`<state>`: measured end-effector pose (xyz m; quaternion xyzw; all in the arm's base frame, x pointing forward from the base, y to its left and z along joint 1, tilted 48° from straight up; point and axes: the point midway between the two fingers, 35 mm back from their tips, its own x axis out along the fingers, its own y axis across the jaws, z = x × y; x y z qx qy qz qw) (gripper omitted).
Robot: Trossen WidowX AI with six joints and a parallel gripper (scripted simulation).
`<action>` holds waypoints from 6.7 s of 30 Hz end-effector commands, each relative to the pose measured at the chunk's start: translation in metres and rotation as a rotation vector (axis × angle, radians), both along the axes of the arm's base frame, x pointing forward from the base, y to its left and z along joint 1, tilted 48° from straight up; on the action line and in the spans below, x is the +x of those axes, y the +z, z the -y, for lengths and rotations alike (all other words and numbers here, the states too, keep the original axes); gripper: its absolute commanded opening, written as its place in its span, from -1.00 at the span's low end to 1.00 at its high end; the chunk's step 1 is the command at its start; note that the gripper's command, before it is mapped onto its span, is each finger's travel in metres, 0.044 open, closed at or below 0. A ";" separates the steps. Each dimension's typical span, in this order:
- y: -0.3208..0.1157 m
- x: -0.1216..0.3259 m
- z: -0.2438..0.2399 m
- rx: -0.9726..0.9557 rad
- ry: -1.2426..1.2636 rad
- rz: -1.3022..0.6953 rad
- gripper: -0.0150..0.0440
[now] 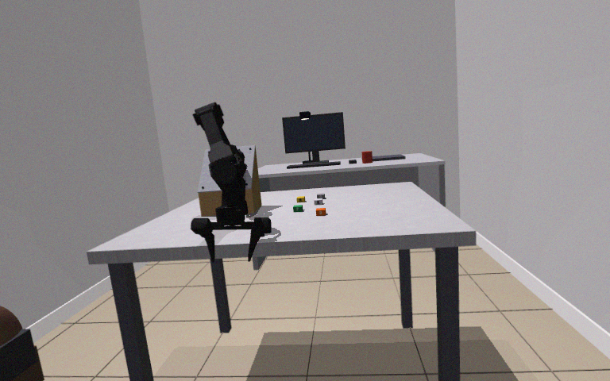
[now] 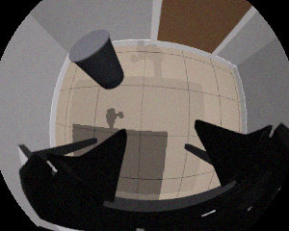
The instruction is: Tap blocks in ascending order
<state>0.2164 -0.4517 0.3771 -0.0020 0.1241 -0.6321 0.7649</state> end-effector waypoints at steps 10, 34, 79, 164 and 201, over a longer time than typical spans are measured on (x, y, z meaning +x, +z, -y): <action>-0.169 0.139 -0.184 0.388 0.323 -0.333 0.86; -0.330 0.031 -0.451 0.226 0.633 -1.309 0.86; -0.468 -0.006 -0.574 0.236 0.642 -1.305 0.86; -0.267 0.129 -0.412 0.225 0.635 -1.303 0.86; -0.419 0.123 -0.564 0.256 0.668 -1.301 0.86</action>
